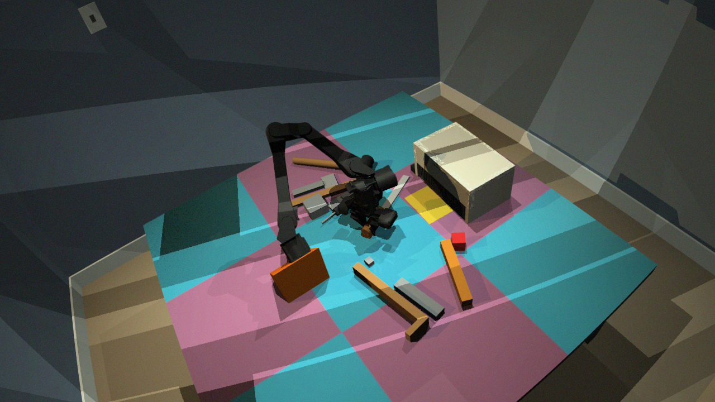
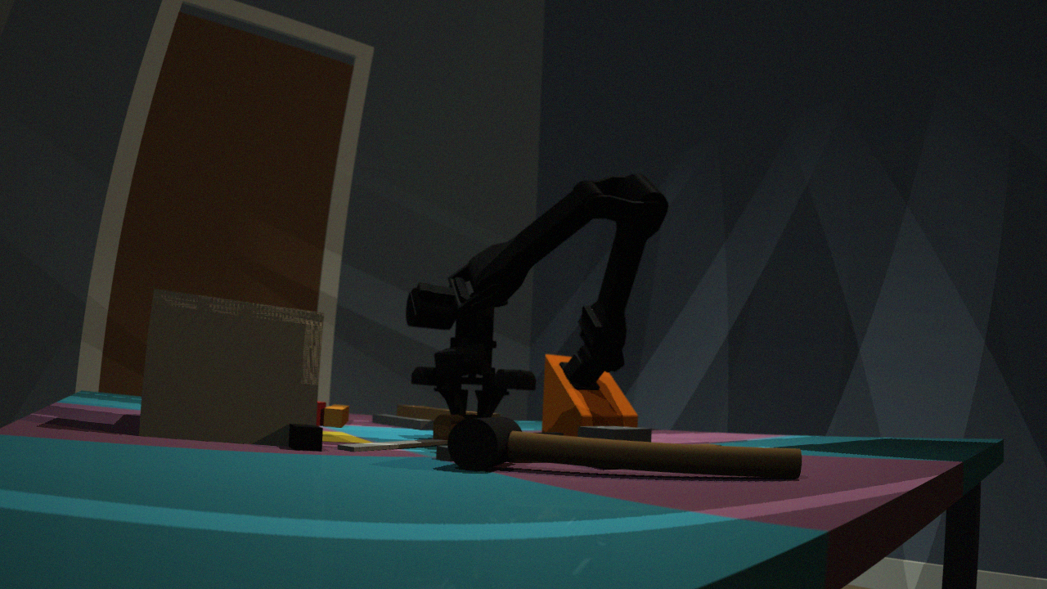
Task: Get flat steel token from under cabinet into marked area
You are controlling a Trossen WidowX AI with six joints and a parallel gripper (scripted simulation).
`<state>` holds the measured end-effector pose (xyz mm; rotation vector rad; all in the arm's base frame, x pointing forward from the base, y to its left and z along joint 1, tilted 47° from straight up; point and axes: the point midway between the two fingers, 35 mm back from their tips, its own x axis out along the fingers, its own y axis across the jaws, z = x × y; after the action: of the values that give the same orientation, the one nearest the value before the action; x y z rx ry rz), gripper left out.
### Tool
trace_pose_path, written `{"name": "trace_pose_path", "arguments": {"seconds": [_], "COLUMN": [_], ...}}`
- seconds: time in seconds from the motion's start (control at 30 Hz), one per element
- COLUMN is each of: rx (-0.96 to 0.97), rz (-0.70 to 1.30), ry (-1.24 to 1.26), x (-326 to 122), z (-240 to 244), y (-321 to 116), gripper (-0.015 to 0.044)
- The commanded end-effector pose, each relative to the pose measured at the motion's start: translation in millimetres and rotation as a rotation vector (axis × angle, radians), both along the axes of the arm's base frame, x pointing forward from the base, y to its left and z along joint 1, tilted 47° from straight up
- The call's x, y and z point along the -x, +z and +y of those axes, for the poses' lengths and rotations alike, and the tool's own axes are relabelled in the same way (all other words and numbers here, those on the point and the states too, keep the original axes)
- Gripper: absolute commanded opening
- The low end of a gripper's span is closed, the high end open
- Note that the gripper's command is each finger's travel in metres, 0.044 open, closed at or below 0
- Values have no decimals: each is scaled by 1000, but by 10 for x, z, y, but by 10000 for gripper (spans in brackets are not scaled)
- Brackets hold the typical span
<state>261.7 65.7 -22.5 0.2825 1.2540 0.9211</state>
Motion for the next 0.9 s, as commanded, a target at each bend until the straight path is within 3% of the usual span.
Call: {"name": "trace_pose_path", "arguments": {"seconds": [0.0, 0.87], "rx": [2, 3], "rz": [-2, -2], "ry": [-6, -6], "x": [-15, -20], "z": [-53, -253], "y": [-31, -239], "gripper": [0, 0]}}
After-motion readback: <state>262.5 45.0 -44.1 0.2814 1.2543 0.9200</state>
